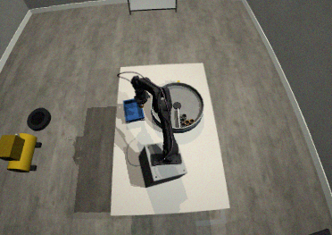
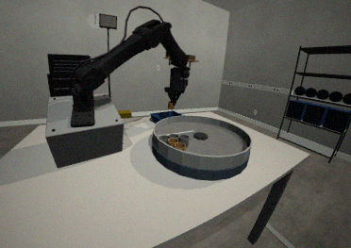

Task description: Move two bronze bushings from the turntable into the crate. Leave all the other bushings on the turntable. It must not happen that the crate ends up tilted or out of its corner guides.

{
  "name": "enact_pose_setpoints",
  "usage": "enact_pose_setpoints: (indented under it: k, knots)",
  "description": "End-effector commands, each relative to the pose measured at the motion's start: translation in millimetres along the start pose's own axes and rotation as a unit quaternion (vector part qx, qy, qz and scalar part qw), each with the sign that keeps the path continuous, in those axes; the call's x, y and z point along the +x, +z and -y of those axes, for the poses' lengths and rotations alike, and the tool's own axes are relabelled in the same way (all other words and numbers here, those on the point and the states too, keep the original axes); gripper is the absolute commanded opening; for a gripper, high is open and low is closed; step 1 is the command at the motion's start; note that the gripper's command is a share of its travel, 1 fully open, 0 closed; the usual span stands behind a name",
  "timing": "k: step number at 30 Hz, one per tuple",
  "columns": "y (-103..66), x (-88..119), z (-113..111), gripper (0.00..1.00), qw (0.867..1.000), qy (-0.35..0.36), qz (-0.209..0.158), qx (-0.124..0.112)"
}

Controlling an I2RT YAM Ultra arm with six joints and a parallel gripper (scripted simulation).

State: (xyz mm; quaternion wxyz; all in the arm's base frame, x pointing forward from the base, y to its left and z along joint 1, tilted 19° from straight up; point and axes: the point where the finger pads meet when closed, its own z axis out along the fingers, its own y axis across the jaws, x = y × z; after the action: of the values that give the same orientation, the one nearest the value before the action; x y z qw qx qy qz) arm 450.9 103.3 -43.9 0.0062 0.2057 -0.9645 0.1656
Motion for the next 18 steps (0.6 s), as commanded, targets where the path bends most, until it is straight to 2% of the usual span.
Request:
enact_pose_setpoints:
  k: [1, 5, 18]
  knots:
    - [-16.8, -14, -19, 0.0, 1.0, 0.02, 0.001, -0.003]
    - [-16.6, -25, -33, 0.0, 1.0, 0.028, 0.001, -0.004]
    - [-17.5, -44, -49, 0.0, 0.999, 0.038, 0.001, -0.002]
